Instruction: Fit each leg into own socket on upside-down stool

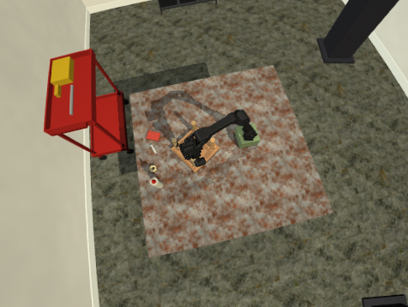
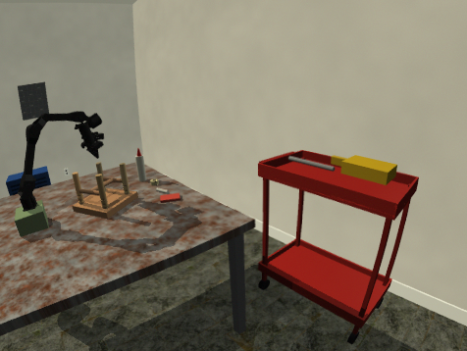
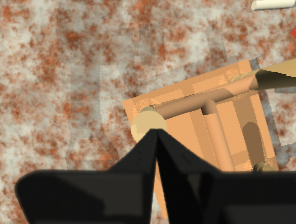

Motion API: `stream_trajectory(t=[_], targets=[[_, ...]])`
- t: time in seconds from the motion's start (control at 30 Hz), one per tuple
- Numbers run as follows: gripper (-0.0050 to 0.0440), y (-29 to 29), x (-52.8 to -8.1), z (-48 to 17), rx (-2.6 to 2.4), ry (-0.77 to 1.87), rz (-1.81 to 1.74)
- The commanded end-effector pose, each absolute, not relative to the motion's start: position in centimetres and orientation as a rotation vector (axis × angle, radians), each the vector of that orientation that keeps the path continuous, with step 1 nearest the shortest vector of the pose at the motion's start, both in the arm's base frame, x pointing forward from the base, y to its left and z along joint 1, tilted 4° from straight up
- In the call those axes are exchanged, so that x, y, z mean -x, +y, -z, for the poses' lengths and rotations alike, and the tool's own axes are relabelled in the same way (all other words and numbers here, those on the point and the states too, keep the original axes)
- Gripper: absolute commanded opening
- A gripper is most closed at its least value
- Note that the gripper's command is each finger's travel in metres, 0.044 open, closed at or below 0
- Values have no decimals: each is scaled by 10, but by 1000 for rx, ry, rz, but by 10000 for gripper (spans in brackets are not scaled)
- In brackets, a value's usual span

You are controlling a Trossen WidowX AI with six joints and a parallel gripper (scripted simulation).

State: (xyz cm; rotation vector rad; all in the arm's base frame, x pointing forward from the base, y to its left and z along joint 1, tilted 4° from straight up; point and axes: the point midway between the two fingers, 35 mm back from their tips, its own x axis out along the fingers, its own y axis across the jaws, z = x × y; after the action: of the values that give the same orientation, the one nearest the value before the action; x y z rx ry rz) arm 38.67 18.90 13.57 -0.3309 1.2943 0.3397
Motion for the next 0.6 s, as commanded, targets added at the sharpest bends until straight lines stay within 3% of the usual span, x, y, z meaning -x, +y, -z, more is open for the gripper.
stream_trajectory(t=[0.0,0.3,0.57], targets=[[0,147,-397,-141,268,1309,-250],[0,73,-404,-151,155,1324,-91],[0,-30,-391,-166,-10,1334,138]])
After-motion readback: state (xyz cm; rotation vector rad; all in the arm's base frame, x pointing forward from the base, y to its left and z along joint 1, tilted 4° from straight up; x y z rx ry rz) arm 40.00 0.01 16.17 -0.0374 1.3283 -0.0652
